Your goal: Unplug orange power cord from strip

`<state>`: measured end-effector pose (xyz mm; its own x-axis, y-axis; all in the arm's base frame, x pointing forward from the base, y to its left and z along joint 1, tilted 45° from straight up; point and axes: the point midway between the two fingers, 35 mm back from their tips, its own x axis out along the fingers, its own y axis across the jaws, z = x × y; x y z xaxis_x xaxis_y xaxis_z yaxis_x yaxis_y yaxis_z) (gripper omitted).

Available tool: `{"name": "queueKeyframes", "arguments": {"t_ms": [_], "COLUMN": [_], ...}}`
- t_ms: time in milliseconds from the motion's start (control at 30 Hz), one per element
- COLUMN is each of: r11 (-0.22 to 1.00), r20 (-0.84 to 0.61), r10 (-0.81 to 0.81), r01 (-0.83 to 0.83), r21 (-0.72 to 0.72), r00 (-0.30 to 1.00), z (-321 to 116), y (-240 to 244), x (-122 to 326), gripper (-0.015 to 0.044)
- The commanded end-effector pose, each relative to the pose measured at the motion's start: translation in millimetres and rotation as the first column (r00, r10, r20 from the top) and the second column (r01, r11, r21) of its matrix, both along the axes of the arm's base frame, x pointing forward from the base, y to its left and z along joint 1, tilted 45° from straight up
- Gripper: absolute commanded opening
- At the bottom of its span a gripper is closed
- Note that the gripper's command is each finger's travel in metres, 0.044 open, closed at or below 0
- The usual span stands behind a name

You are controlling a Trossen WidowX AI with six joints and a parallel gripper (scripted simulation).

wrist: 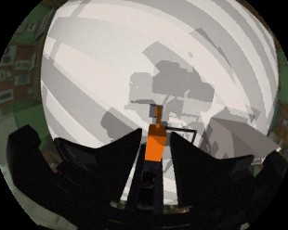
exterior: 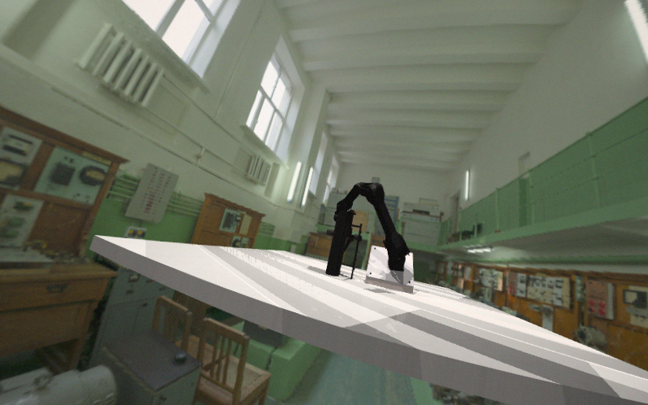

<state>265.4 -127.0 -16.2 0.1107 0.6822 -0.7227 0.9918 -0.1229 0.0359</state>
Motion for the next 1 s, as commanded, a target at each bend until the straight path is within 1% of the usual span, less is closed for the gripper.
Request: {"name": "queueKeyframes", "arguments": {"t_ms": [0,467,967], "r11": [1.0,1.0,1.0], "r20": [-0.004,-0.005,-0.004], "r10": [-0.001,-0.001,-0.001], "r01": [0.001,0.001,0.001], "r21": [0.006,0.008,0.009], "r00": [1.0,1.0,1.0], "z": [4,18,9], "y": [6,21,29], "x": [0,1,2], "gripper": [0.016,0.016,0.016]}}
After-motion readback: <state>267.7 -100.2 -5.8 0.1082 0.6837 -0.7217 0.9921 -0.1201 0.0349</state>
